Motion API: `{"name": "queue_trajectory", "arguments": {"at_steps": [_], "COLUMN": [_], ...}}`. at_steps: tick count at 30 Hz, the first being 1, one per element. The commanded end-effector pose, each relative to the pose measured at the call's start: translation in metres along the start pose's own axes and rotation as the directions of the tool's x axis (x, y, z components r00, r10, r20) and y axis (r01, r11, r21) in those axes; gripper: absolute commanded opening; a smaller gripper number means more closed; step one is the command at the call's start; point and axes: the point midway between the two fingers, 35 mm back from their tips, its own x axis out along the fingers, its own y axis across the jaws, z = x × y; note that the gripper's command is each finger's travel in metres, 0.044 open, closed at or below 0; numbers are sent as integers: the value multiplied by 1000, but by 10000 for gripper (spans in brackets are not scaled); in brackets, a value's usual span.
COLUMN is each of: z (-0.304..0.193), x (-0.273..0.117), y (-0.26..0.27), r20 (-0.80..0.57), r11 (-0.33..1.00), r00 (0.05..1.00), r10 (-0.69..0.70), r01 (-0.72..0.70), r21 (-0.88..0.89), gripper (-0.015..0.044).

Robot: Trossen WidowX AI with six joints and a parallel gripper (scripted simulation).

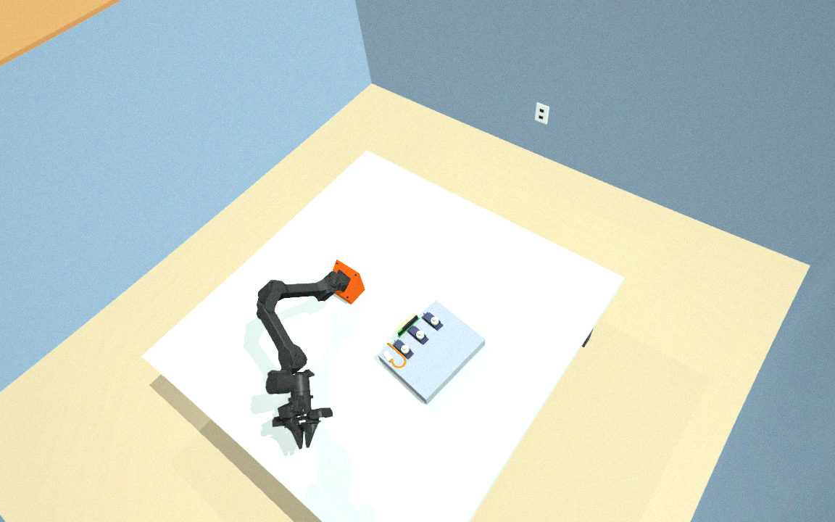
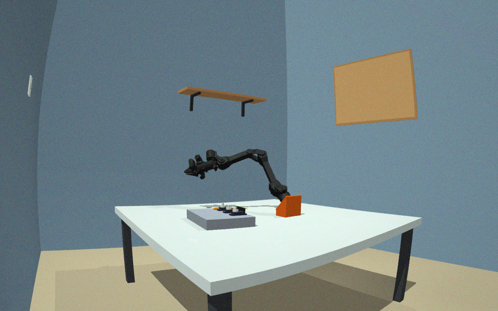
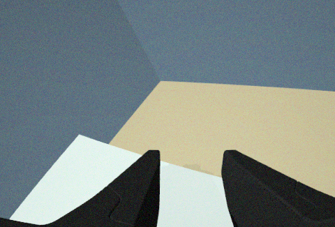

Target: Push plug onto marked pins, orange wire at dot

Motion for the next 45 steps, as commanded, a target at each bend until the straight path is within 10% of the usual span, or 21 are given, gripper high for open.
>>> {"name": "queue_trajectory", "arguments": {"at_steps": [1, 45], "z": [-3, -52], "x": [-11, -140], "y": [10, 89], "r20": [-11, -96], "r11": [999, 893], "r00": [999, 893], "r10": [41, 439], "r01": [-41, -423], "r21": [14, 151], "gripper": [115, 115]}}
